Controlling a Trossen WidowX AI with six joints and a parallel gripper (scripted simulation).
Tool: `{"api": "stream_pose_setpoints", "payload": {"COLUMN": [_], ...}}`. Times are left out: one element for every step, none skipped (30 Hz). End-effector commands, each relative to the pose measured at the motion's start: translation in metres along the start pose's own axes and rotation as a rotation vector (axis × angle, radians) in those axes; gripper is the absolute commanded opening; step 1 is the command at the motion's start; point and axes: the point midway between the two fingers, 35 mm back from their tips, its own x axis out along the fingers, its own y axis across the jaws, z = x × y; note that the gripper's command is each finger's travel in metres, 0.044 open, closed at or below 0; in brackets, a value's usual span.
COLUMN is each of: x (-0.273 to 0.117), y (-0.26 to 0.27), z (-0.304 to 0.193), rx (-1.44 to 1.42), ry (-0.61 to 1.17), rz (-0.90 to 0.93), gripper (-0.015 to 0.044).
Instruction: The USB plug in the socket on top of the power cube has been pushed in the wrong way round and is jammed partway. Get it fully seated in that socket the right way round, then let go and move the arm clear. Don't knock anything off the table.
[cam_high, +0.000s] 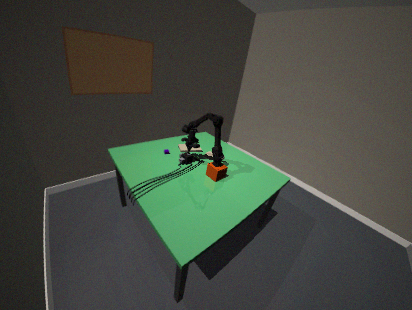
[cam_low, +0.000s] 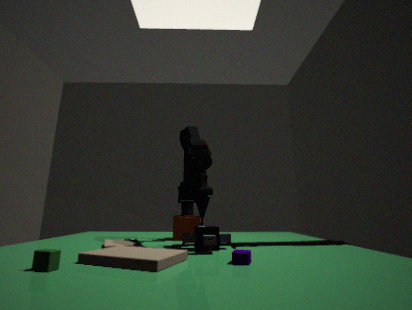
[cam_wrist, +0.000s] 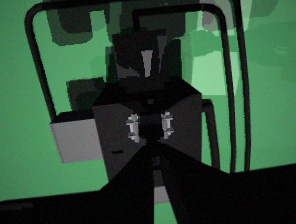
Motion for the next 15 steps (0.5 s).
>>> {"api": "stream_pose_setpoints", "payload": {"x": [0.0016,0.0017,0.0018,0.0019,0.0021,0.0022,0.0023,0.0024,0.0025,0.0027,0.0028,0.0029,0.003,0.0031,0.0033], "y": [-0.0002,-0.0002,-0.0002,-0.0002,-0.0002,-0.0002,-0.0002,-0.0002,-0.0002,-0.0002,-0.0002,-0.0002,-0.0002,-0.0002,-0.0002], "z": [-0.0001,-0.0001,-0.0001,-0.0001,-0.0001,-0.0001,-0.0001,-0.0001,0.0,0.0,0.0,0.0,0.0,0.0,0.0], "rx": [-0.006,-0.006,-0.006,-0.006,-0.006,-0.006,-0.006,-0.006,-0.006,-0.006,-0.006,-0.006,-0.006,-0.006,-0.006], "ry": [0.002,0.002,0.002,0.002,0.002,0.002,0.002,0.002,0.002,0.002,0.002,0.002,0.002,0.002,0.002], "rz": [-0.002,-0.002,-0.002,-0.002,-0.002,-0.002,-0.002,-0.002,-0.002,-0.002,-0.002,-0.002,-0.002,-0.002,-0.002], "gripper": [0.0,0.0,0.0,0.0,0.0,0.0,0.0,0.0,0.0,0.0,0.0,0.0,0.0,0.0,0.0]}}
